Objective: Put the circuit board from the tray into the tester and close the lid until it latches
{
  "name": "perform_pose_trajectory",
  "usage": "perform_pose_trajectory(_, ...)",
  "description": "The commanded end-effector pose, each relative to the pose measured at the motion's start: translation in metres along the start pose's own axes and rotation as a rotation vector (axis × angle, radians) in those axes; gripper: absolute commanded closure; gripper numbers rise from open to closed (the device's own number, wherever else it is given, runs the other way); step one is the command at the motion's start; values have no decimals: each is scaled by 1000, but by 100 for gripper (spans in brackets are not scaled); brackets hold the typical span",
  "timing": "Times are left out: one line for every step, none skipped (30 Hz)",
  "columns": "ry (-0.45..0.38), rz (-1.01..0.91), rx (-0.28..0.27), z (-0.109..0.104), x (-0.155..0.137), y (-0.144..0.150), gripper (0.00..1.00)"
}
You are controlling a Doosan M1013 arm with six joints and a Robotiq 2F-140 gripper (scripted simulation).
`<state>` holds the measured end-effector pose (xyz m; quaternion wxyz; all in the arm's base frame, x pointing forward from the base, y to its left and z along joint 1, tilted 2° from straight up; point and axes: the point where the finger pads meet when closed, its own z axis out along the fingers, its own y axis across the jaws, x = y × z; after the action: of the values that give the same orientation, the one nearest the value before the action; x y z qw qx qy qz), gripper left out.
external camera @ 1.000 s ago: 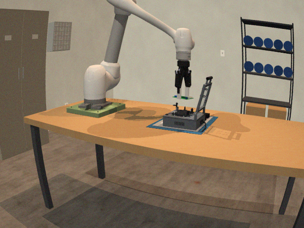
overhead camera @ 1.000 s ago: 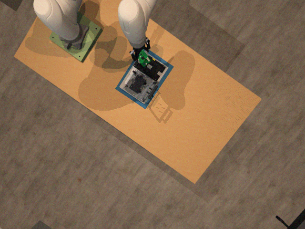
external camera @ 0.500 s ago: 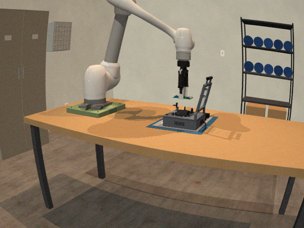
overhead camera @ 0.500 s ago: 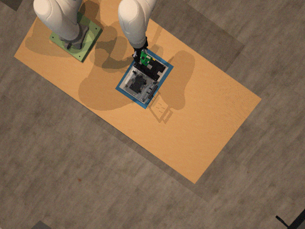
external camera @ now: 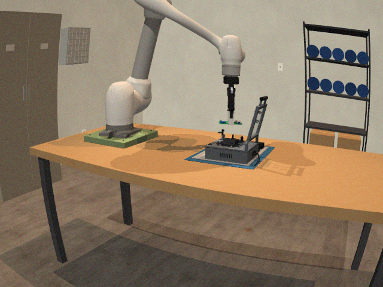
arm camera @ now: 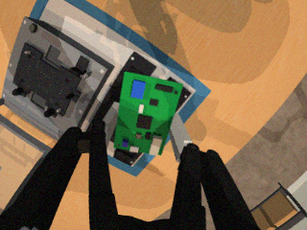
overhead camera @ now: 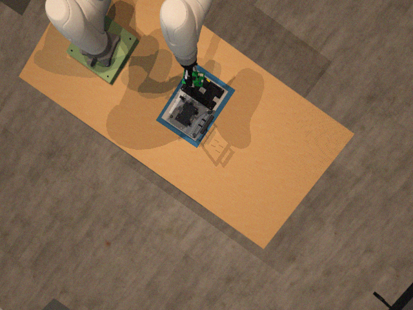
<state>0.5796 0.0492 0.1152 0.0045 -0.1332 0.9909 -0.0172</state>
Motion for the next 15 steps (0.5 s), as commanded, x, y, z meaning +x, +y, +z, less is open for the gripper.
perform_pose_trajectory(-1, -88, -4, 0, 0, 0, 54)
perform_pose_trajectory(-1, -88, -4, 0, 0, 0, 54)
perform_pose_trajectory(-1, -88, -4, 0, 0, 0, 54)
perform_pose_trajectory(-1, -113, -4, 0, 0, 0, 54)
perform_pose_trajectory(-1, -138, -4, 0, 0, 0, 54)
perform_pose_trajectory(-1, -163, -4, 0, 0, 0, 54)
perform_pose_trajectory(-1, -187, -4, 0, 0, 0, 54)
perform_pose_trajectory(-1, -212, -4, 0, 0, 0, 54)
perform_pose_trajectory(-1, -236, -4, 0, 0, 0, 54)
perform_pose_trajectory(-1, -260, -4, 0, 0, 0, 54)
perform_pose_trajectory(-1, -283, -4, 0, 0, 0, 54)
perform_pose_trajectory(-1, -307, -4, 0, 0, 0, 54)
perform_pose_trajectory(-1, -330, -4, 0, 0, 0, 54)
perform_pose_trajectory(-1, -353, -4, 0, 0, 0, 54)
perform_pose_trajectory(-1, -376, -4, 0, 0, 0, 54)
